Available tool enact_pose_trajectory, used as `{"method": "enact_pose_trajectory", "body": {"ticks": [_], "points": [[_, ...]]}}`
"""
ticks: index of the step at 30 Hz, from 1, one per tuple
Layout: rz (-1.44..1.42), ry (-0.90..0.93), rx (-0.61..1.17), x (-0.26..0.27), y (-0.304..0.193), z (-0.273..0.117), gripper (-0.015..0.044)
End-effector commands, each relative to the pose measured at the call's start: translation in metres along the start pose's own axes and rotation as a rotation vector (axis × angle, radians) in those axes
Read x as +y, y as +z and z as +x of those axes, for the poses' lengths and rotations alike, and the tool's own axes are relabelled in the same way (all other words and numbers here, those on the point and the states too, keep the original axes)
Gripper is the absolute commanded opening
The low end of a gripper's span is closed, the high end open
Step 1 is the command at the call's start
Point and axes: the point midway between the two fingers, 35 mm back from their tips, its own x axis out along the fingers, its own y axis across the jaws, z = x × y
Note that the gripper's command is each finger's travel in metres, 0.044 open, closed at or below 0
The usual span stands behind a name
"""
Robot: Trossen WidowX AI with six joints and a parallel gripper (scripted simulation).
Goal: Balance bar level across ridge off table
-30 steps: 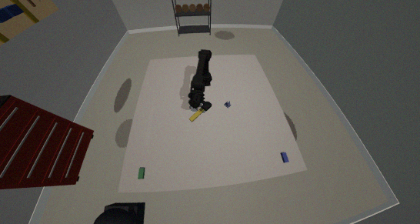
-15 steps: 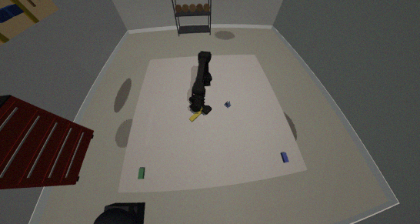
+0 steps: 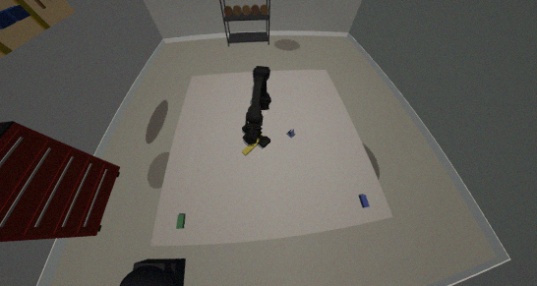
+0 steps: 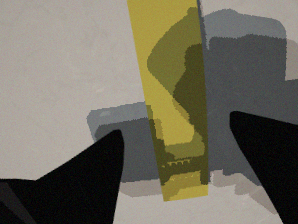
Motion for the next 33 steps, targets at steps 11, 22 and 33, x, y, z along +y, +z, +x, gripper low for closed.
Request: {"method": "enact_pose_trajectory", "body": {"ticks": [11, 22, 33], "points": [[0.004, -0.010, 0.008, -0.0014, -0.0011, 0.0104, 0.0315], [0.000, -0.006, 0.008, -0.0009, -0.0013, 0.0093, 0.0210], [0.000, -0.006, 0.008, -0.0009, -0.0013, 0.0089, 0.0078]]}}
